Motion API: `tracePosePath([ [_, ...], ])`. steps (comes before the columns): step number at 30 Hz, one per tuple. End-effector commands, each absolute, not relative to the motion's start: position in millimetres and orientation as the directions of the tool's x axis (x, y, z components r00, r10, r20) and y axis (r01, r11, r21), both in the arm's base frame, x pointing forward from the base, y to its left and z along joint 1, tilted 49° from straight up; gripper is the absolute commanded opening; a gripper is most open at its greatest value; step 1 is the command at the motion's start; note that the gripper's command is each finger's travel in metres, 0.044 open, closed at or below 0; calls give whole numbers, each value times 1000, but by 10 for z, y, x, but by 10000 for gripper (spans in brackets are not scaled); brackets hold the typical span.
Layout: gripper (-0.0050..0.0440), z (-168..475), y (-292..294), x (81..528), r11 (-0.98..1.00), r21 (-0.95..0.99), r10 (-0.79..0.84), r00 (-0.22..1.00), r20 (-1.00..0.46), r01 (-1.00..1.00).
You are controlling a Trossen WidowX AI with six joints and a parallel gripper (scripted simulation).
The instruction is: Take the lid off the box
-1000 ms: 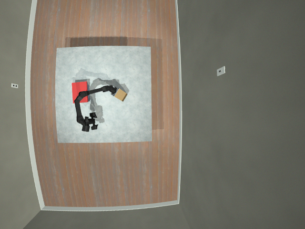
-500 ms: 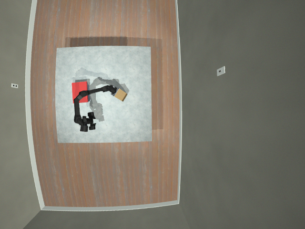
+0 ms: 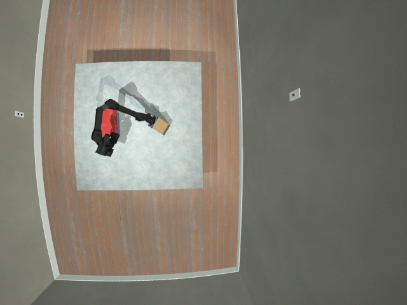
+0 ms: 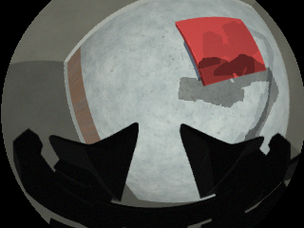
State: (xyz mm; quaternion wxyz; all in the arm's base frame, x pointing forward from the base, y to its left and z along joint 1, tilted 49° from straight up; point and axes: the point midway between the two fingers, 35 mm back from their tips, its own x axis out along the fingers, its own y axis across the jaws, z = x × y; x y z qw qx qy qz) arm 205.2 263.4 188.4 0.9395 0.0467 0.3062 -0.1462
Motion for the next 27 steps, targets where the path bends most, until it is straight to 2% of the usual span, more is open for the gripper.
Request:
tracePosePath([
  [1,235,2147,2267,2011,938,147,-205,842,-499,315],
  [9,235,2411,1667,1929,860,396,-188,921,-340,322],
  [19,235,2448,709,1737,625,756,-226,972,-65,196],
  [27,235,2387,495,1681,547,825,-249,969,0,141],
])
